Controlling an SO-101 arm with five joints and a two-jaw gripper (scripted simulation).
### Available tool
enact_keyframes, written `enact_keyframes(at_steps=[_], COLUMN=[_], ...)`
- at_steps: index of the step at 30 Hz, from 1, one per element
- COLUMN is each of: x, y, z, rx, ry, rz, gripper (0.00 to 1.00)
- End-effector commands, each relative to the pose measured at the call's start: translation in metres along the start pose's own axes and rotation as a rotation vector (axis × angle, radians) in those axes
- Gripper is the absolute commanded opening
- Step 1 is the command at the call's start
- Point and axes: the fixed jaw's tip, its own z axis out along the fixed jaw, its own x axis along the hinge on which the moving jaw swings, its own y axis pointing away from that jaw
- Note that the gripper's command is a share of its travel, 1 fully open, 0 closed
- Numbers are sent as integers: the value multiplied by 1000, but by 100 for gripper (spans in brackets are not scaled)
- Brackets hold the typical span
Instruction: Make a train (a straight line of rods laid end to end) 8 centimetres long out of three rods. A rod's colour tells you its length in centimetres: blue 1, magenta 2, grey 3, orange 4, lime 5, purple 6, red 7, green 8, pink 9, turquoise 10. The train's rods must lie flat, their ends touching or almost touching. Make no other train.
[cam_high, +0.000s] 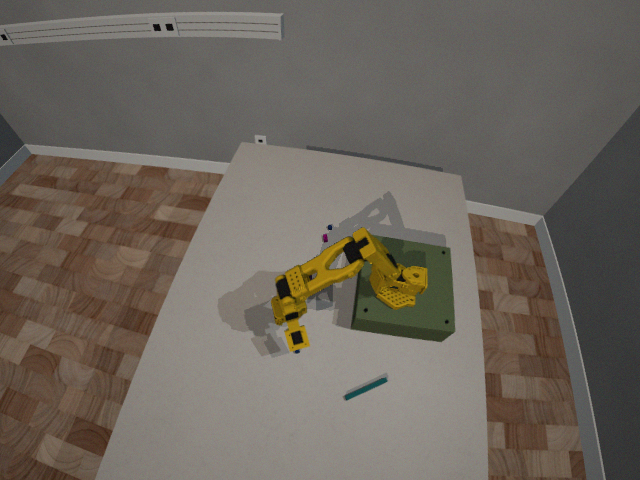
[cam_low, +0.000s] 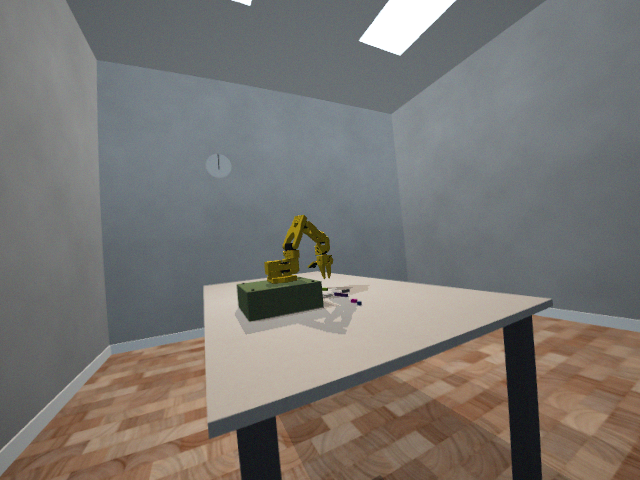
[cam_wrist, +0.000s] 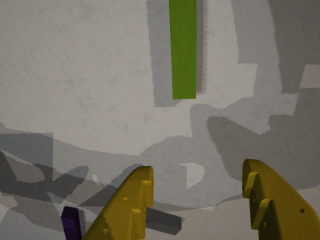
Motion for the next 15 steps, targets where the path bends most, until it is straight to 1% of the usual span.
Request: enact_keyframes(at_steps=[1, 5, 7, 11, 15], x=[24, 54, 54, 89, 124], y=[1, 6, 6, 17, 34], z=[-3, -3, -3, -2, -1], rx=[10, 10, 10, 10, 10], ry=[-2, -3, -3, -4, -6], rz=[13, 33, 33, 56, 81], gripper=[17, 18, 18, 18, 18])
